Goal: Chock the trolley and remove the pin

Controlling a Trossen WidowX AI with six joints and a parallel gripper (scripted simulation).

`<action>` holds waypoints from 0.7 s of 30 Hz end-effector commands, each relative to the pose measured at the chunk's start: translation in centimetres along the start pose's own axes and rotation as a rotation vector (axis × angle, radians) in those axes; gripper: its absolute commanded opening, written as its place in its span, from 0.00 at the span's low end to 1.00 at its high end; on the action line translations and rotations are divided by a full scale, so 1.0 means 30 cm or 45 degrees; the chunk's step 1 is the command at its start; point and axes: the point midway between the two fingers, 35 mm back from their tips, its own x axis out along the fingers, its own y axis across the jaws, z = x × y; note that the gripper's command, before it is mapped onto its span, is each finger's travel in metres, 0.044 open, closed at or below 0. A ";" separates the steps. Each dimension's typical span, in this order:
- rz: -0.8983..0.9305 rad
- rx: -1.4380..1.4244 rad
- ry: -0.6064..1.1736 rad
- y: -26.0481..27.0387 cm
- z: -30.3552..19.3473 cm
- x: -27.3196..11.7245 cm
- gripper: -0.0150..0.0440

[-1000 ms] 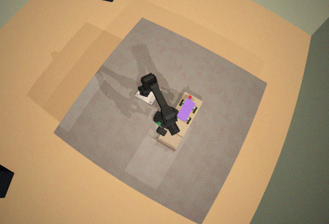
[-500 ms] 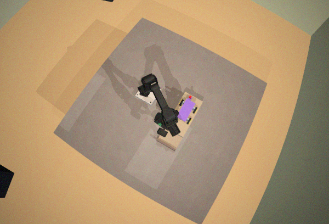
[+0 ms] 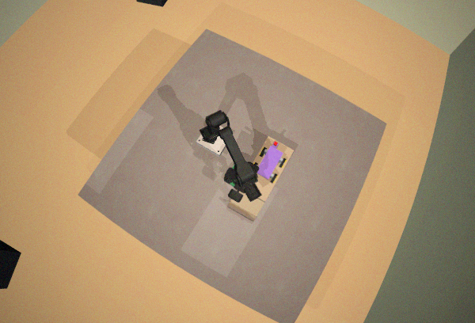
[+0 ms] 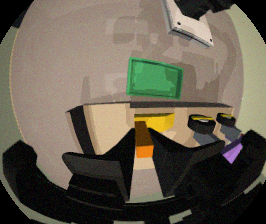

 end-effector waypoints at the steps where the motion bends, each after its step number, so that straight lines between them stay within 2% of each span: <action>1: -0.004 0.004 0.004 -0.004 -0.002 0.012 0.25; 21: -0.006 0.004 0.004 -0.065 0.004 0.006 0.25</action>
